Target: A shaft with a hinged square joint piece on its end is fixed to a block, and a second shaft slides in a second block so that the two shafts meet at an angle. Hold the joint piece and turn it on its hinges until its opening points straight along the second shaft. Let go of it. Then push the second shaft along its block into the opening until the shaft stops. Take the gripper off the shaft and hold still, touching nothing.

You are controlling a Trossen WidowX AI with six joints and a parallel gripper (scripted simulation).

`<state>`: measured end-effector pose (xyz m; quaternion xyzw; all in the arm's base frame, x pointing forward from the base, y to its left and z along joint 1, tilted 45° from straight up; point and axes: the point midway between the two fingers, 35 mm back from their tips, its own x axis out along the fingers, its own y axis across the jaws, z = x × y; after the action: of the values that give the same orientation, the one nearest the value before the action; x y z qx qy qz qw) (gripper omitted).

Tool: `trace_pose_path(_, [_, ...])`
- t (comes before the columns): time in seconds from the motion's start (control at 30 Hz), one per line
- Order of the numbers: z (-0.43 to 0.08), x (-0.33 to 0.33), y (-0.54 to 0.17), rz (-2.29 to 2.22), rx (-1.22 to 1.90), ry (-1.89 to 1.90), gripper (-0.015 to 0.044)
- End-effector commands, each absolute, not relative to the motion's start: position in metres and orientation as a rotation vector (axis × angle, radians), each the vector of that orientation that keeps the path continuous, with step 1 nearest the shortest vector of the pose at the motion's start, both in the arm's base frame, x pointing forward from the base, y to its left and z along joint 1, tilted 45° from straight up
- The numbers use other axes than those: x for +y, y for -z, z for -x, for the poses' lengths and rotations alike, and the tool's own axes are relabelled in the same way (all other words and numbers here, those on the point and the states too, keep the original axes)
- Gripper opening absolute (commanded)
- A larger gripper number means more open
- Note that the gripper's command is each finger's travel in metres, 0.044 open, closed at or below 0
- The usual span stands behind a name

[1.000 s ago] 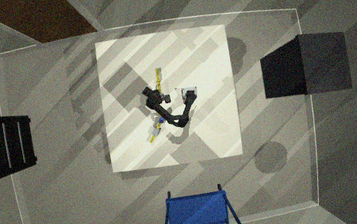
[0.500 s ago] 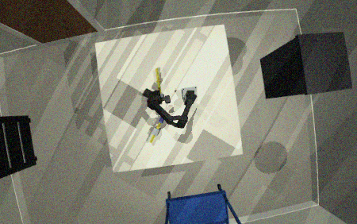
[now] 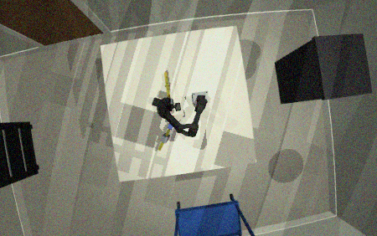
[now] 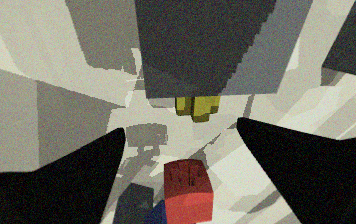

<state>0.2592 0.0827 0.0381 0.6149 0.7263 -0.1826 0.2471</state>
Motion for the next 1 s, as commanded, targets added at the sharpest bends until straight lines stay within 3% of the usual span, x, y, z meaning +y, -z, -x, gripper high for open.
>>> trace_pose_path(0.0, [-0.257,0.096,-0.050,-1.679,1.979,0.495,0.0440])
trace_pose_path(0.33, [-0.248,0.123,-0.079,-1.682,1.985,0.489,0.0440])
trace_pose_path(0.97, [-0.246,0.145,-0.064,-1.682,1.985,0.490,0.0440])
